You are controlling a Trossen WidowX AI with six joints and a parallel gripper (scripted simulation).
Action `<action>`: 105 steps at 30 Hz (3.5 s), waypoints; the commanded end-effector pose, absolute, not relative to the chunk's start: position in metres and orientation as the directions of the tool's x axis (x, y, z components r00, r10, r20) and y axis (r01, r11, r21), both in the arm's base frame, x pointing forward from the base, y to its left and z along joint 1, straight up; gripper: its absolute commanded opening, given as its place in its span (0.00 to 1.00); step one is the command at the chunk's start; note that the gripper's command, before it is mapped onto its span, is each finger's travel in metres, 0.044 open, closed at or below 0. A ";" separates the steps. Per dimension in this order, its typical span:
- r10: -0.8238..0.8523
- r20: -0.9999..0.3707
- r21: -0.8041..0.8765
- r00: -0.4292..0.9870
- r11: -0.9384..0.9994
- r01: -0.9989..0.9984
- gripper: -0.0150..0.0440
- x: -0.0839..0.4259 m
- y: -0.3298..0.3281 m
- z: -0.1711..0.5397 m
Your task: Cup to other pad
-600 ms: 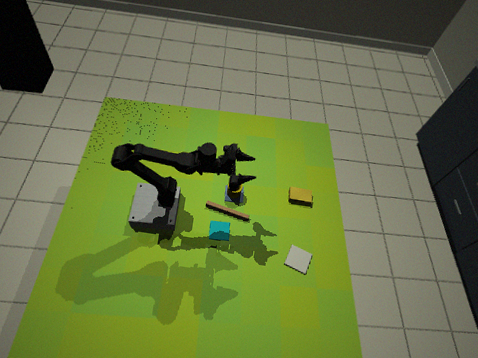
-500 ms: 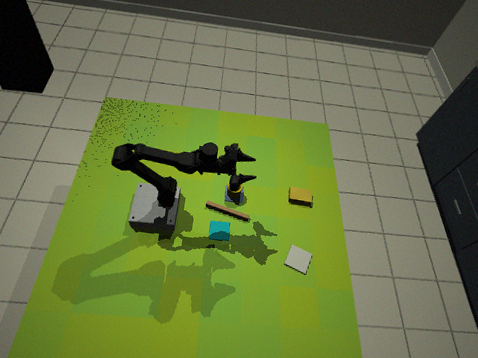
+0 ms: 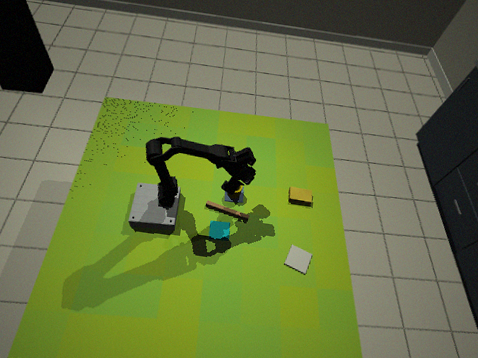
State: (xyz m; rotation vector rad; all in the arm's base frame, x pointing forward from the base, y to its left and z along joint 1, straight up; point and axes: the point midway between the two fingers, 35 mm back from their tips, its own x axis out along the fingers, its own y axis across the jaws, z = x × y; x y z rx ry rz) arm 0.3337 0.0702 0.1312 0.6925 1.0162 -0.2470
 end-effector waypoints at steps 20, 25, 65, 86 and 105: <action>0.004 -1.000 0.018 0.018 0.477 0.879 0.54 0.286 0.081 0.071; 0.004 -1.000 0.018 0.018 0.477 0.879 0.54 0.287 0.081 0.062; 0.009 -1.000 0.019 0.017 0.480 0.877 0.45 0.287 0.083 0.019; 0.008 -1.000 0.019 0.017 0.479 0.877 0.25 0.288 0.083 0.028; 0.010 -1.000 0.022 0.020 0.480 0.877 0.25 0.286 0.084 0.064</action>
